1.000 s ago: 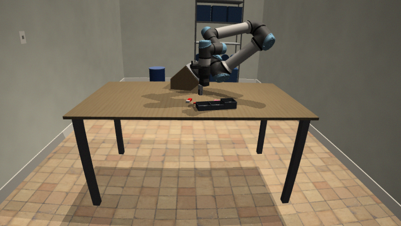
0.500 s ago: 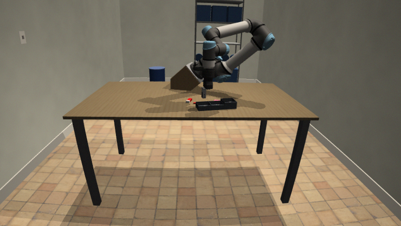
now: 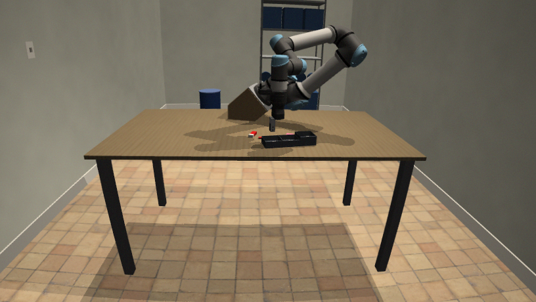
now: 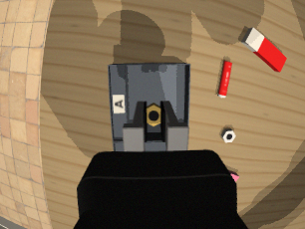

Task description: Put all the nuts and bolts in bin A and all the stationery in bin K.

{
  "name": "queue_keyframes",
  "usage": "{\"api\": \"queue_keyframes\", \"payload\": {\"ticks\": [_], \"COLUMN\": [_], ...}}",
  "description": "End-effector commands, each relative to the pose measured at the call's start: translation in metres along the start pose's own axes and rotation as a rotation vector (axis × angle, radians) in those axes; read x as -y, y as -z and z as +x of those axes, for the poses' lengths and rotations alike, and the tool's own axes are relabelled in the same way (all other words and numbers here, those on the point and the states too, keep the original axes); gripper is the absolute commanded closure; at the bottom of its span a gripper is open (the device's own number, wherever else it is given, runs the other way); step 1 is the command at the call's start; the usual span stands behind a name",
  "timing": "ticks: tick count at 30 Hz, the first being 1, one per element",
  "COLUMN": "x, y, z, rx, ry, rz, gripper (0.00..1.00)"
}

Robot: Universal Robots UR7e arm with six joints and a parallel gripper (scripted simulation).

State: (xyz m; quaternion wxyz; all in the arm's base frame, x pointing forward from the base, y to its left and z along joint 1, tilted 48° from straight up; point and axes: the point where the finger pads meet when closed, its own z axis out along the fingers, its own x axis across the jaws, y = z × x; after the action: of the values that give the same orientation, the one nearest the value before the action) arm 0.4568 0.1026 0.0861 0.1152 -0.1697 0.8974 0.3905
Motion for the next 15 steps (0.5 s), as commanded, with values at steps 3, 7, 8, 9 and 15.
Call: {"api": "queue_keyframes", "payload": {"ticks": [3, 7, 8, 9, 15], "x": [0.000, 0.000, 0.000, 0.000, 0.000], "y": [-0.009, -0.013, -0.015, -0.017, -0.029], "z": [0.002, 0.002, 0.002, 0.002, 0.002], "rx": [0.001, 0.001, 0.001, 0.001, 0.001], "ry": [0.000, 0.000, 0.000, 0.000, 0.000], "rz": [0.001, 0.001, 0.001, 0.001, 0.001], "gripper": [0.66, 0.66, 0.66, 0.66, 0.66]}}
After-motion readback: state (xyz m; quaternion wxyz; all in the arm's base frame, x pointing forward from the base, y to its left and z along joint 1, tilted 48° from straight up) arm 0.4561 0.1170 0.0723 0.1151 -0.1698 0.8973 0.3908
